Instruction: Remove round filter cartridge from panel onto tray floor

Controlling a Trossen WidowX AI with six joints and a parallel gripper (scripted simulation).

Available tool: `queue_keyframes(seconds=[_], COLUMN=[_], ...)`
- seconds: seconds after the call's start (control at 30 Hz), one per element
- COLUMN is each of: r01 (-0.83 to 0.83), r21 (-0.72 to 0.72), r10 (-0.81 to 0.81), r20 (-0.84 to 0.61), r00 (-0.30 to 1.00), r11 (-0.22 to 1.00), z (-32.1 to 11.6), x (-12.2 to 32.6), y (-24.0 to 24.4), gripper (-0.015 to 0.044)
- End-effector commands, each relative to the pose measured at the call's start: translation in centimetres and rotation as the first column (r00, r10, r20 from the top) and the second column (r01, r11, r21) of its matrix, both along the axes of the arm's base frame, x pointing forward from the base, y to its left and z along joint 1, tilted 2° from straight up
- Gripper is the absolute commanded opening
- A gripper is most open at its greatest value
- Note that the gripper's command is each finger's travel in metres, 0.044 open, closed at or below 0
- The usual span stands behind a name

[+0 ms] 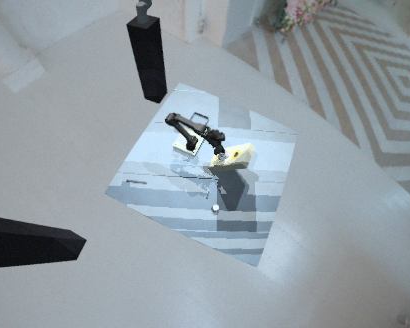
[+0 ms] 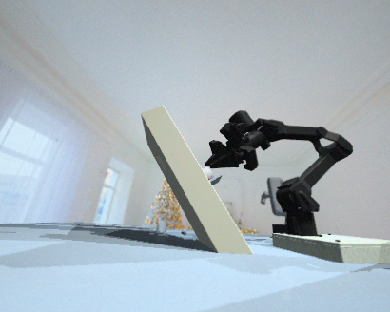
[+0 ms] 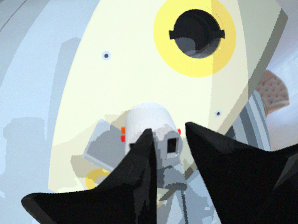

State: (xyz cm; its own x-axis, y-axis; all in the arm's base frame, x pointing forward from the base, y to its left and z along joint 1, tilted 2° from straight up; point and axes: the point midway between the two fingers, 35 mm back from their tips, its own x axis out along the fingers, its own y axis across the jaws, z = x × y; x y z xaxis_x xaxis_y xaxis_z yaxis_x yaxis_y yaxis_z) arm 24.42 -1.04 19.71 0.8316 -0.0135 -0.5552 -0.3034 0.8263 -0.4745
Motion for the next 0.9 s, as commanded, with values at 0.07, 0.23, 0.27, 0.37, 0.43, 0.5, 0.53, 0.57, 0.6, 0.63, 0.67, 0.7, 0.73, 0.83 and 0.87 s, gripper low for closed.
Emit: queue_keyframes(seconds=[0.07, 0.23, 0.27, 0.37, 0.43, 0.5, 0.53, 0.57, 0.6, 0.63, 0.67, 0.7, 0.73, 0.83, 0.87], r01=[-0.001, -0.001, -0.001, -0.001, -0.001, -0.001, -0.001, -0.001, -0.001, -0.001, -0.002, -0.002, -0.002, -0.002, 0.005], r21=[-0.006, -0.007, -0.007, -0.007, -0.007, -0.007, -0.007, -0.007, -0.006, -0.005, -0.005, -0.004, -0.004, -0.003, 0.008], r10=[0.001, 0.001, 0.002, 0.002, 0.002, 0.002, 0.002, 0.002, 0.002, 0.002, 0.002, 0.002, 0.002, 0.002, -0.005], r20=[0.015, 0.017, 0.018, 0.020, 0.020, 0.020, 0.022, 0.024, 0.027, 0.030, 0.033, 0.035, 0.038, 0.042, 0.033], r00=[1.000, 1.000, 1.000, 1.000, 1.000, 1.000, 1.000, 1.000, 1.000, 1.000, 0.999, 0.999, 0.999, 0.999, 0.999], r11=[1.000, 1.000, 1.000, 1.000, 1.000, 1.000, 1.000, 1.000, 1.000, 1.000, 1.000, 1.000, 1.000, 1.000, 1.000], z=[-0.4, 3.2, 4.2, 6.5, 6.6, 6.8, 7.3, 8.1, 9.1, 10.1, 11.1, 12.1, 13.1, 14.4, 14.1], x=[-0.3, 1.3, 1.8, 3.0, 3.1, 3.1, 3.1, 3.1, 3.0, 2.9, 2.8, 2.7, 2.6, 2.3, 2.3], y=[0.0, -0.1, -0.1, -0.2, -0.2, -0.2, -0.2, -0.2, -0.2, -0.2, -0.2, -0.2, -0.2, -0.2, -0.2], gripper=[0.0109, 0.0109, 0.0109, 0.0109, 0.0109, 0.0136, 0.0162, 0.0188, 0.0214, 0.0241, 0.0267, 0.0293, 0.0319, 0.0398, 0.0372])
